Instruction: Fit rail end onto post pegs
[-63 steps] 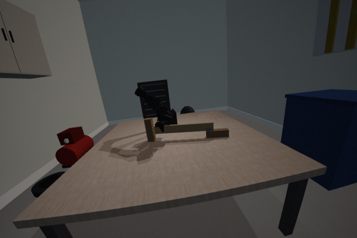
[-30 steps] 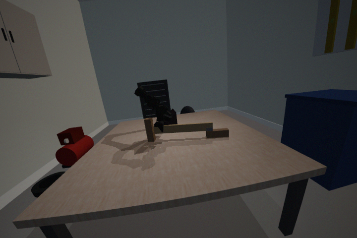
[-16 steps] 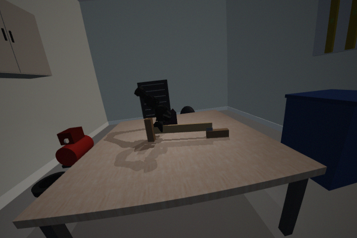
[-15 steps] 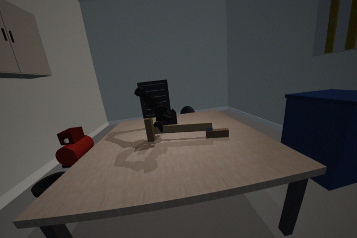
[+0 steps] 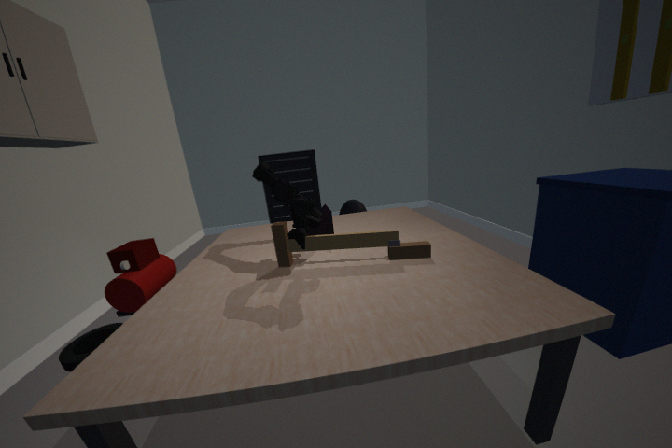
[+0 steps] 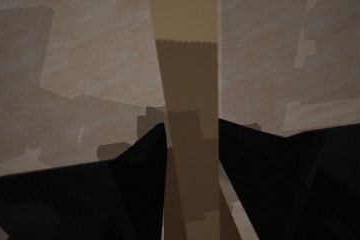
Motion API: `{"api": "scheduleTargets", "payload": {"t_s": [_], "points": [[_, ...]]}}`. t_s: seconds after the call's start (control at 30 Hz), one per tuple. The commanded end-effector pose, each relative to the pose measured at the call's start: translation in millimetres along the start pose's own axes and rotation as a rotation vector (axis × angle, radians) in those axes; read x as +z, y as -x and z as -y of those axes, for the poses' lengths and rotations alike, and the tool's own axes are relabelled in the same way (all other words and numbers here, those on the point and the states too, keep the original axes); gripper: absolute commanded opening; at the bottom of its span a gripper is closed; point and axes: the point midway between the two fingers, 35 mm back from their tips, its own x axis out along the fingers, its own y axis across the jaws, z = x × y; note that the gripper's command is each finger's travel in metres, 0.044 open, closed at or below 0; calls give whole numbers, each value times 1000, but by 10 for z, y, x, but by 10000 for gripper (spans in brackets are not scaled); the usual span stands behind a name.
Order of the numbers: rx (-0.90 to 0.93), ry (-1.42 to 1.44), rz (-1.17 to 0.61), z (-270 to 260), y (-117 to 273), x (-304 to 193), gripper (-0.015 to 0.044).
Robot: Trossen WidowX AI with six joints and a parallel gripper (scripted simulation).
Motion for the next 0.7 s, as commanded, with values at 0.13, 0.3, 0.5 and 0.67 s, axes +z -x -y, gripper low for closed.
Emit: {"api": "scheduleTargets", "payload": {"t_s": [0.13, 0.3, 0.5, 0.67], "points": [[1, 0, -1, -2, -3, 1, 341], [1, 0, -1, -2, -3, 1, 440], [-1, 1, 2, 4, 146, 156, 440], [-3, 2, 2, -5, 298, 307, 440]]}}
